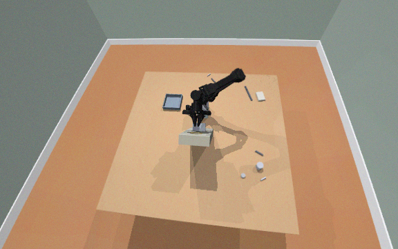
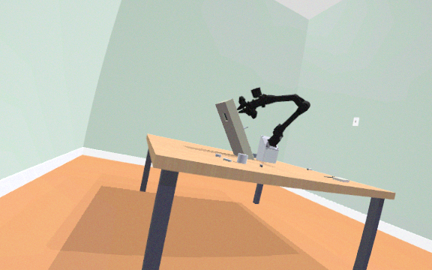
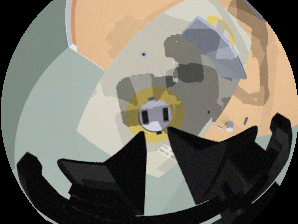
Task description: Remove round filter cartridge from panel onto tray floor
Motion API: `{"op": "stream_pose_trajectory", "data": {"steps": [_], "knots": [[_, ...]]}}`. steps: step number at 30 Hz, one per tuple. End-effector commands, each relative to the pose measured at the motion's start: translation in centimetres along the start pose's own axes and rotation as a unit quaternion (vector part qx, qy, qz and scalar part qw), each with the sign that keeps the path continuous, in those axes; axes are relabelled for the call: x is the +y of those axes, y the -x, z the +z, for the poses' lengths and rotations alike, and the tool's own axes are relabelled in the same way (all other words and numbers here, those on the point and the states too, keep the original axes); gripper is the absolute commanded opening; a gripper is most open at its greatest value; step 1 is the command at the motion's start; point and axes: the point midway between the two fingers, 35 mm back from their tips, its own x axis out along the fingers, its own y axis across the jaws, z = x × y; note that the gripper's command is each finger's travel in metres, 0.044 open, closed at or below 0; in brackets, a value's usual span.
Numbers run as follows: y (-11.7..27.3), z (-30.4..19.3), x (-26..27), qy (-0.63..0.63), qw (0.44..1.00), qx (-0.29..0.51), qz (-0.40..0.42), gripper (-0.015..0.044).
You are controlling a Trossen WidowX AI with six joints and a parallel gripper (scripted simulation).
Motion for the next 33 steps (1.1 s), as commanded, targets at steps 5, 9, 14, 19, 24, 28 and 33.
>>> {"op": "stream_pose_trajectory", "data": {"steps": [5,9,14,19,24,28,33], "knots": [[-1.5,0.3,-0.2,-0.005,1.000,-0.003,-0.003,0.0110],[-2.1,0.3,-0.3,-0.005,1.000,-0.002,-0.003,0.0110],[-2.9,0.2,-0.4,-0.006,1.000,0.000,-0.002,0.0110],[-3.6,0.2,-0.4,-0.006,1.000,0.001,-0.002,0.0110],[-3.6,0.2,-0.5,-0.006,1.000,0.001,-0.002,0.0110],[-3.6,0.4,-0.6,-0.006,1.000,0.001,-0.002,0.0110],[-3.6,0.5,-0.6,-0.006,1.000,0.001,-0.002,0.0110]]}}
